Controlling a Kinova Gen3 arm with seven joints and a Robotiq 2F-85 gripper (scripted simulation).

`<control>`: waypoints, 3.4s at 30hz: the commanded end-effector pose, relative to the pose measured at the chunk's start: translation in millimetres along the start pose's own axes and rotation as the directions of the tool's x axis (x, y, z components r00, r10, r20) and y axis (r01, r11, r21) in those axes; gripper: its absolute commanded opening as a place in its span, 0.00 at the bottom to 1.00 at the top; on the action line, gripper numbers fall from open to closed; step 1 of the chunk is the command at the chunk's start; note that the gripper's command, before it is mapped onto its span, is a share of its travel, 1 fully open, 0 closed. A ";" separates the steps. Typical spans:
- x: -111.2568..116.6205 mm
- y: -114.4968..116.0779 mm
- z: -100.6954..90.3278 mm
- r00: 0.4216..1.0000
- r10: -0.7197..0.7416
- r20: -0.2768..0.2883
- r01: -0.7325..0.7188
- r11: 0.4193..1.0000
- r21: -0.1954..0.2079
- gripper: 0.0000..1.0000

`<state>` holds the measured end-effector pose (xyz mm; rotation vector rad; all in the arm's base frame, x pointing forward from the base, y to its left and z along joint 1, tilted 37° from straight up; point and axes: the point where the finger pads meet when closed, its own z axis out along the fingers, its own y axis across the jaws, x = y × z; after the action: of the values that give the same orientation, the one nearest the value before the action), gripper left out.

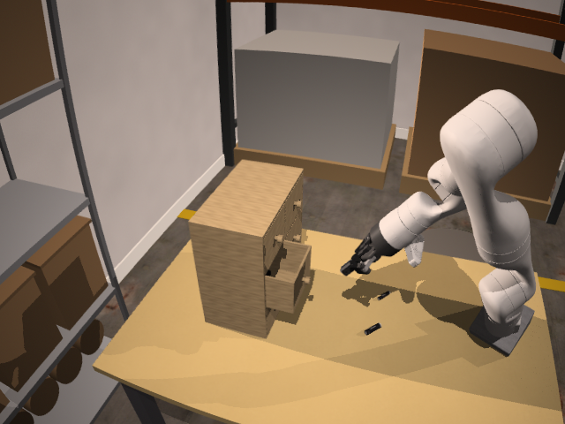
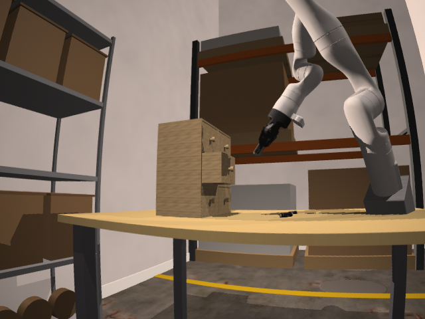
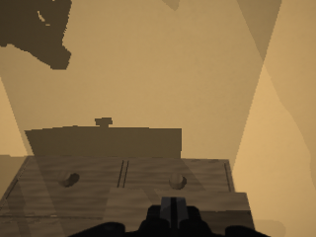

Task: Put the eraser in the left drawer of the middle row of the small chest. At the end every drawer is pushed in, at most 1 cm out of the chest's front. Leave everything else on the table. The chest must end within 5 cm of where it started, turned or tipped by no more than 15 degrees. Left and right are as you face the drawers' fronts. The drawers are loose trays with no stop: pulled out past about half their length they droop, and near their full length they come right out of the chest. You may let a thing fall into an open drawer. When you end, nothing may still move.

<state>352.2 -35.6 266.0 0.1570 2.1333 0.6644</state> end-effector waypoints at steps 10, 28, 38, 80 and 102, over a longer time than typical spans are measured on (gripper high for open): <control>3.3 4.2 29.9 1.000 0.004 -0.015 -0.004 1.000 -0.016 0.00; 2.1 4.5 51.5 1.000 0.004 -0.015 -0.004 1.000 -0.016 0.00; 2.1 4.5 51.9 1.000 0.004 -0.015 -0.004 1.000 -0.016 0.00; -4.1 4.6 56.4 1.000 0.004 -0.015 -0.004 1.000 -0.016 0.00; -26.5 4.7 72.6 1.000 0.004 -0.015 -0.004 1.000 -0.016 0.00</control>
<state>420.9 -11.8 250.8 0.1548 2.1451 0.6871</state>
